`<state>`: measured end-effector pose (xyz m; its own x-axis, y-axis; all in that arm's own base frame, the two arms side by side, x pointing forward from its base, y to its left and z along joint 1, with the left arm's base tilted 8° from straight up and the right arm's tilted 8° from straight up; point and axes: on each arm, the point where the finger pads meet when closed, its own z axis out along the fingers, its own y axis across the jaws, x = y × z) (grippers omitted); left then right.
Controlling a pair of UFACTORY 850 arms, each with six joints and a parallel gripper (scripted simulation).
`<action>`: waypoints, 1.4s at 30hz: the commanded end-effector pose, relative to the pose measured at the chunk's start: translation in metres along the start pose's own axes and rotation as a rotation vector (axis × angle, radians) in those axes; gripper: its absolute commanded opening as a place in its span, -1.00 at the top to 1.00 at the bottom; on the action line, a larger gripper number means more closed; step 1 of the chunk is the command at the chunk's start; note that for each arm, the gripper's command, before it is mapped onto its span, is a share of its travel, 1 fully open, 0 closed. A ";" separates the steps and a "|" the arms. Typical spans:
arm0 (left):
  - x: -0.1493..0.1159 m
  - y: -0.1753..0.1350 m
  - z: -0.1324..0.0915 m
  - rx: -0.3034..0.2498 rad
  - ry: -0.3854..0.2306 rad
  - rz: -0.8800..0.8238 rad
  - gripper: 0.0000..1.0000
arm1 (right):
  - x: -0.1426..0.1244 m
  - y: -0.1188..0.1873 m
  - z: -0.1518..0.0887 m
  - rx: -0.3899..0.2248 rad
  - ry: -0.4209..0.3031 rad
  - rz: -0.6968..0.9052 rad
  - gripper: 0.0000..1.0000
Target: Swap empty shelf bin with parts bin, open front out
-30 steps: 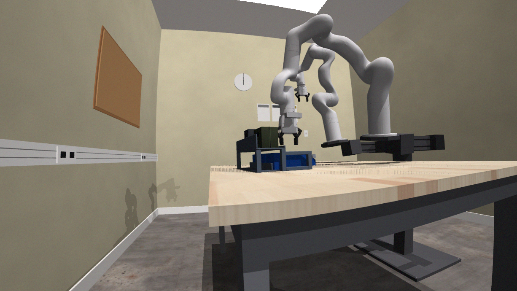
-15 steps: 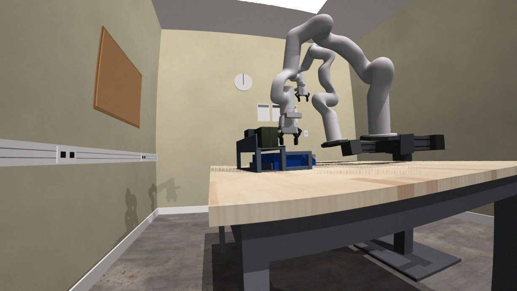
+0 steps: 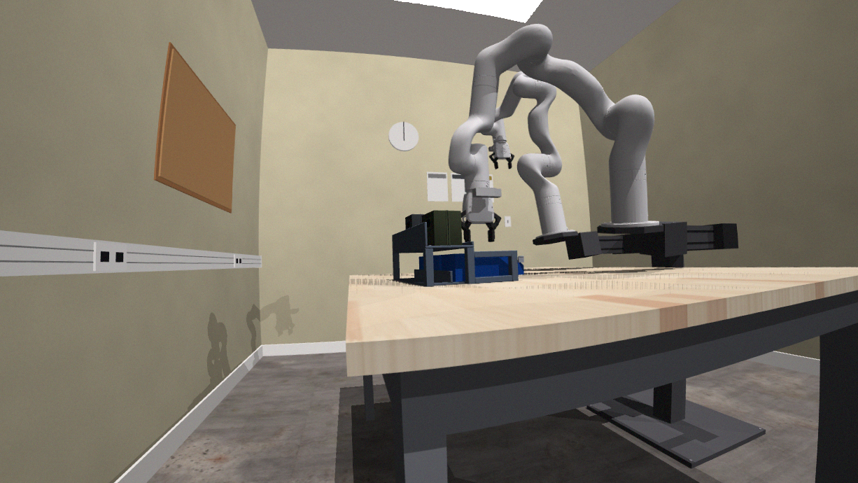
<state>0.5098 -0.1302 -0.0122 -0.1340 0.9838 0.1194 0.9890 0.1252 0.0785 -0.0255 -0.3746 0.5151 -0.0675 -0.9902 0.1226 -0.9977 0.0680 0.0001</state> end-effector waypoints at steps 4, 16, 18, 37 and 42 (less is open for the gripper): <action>0.000 0.001 0.006 -0.002 0.000 0.000 -0.89 | 0.000 0.000 -0.001 0.000 0.002 0.000 -1.00; 0.000 0.000 0.031 -0.002 0.000 0.000 -0.89 | 0.000 0.000 -0.001 0.000 0.002 0.000 -1.00; 0.000 0.000 0.031 -0.002 0.000 0.000 -0.89 | 0.000 0.000 -0.001 0.000 0.002 0.000 -1.00; 0.000 0.000 0.059 -0.002 0.000 0.000 -0.89 | 0.000 0.000 -0.001 0.000 0.002 0.000 -1.00; 0.000 0.000 0.063 -0.002 0.000 0.000 -0.89 | 0.000 0.000 -0.001 0.000 0.002 0.000 -1.00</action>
<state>0.5129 -0.1224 -0.0724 -0.1339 0.9837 0.1196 0.9891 0.1253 0.0769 -0.0255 -0.3746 0.5151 -0.0675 -0.9902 0.1226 -0.9977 0.0680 0.0001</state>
